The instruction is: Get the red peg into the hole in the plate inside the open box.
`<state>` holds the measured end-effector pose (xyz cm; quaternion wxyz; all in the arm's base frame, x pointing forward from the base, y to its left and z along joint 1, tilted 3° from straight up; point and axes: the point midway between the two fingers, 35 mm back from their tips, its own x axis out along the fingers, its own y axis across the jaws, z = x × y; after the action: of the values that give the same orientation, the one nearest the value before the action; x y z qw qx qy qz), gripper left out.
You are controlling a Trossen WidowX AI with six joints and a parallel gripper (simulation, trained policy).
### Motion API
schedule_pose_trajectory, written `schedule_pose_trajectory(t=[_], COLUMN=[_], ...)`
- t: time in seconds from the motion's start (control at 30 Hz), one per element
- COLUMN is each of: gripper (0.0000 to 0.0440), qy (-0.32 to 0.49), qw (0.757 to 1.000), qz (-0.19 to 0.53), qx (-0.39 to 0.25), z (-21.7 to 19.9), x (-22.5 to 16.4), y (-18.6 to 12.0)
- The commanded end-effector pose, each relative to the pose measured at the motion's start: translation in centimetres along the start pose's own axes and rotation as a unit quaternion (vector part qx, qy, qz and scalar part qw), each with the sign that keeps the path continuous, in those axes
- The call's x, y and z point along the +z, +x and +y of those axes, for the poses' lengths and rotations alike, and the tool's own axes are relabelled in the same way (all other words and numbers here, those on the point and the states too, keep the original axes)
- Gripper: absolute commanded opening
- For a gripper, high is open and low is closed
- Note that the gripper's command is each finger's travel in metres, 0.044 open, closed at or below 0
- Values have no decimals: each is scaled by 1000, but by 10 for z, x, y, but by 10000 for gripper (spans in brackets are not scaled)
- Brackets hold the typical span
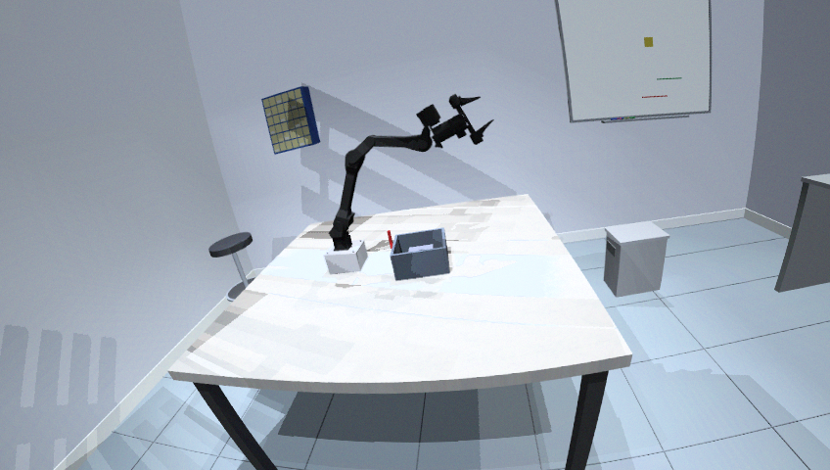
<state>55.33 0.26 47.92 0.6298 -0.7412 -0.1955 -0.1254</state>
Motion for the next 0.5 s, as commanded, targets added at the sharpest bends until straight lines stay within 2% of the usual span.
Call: schedule_pose_trajectory(t=[0.0, 0.23, 0.47], gripper=[440, 440, 440], qy=[54, 147, 236], qw=[998, 983, 953], qz=[4, 14, 34], qx=[37, 112, 186], z=[9, 40, 68], x=[3, 11, 22], y=[-5, -14, -29])
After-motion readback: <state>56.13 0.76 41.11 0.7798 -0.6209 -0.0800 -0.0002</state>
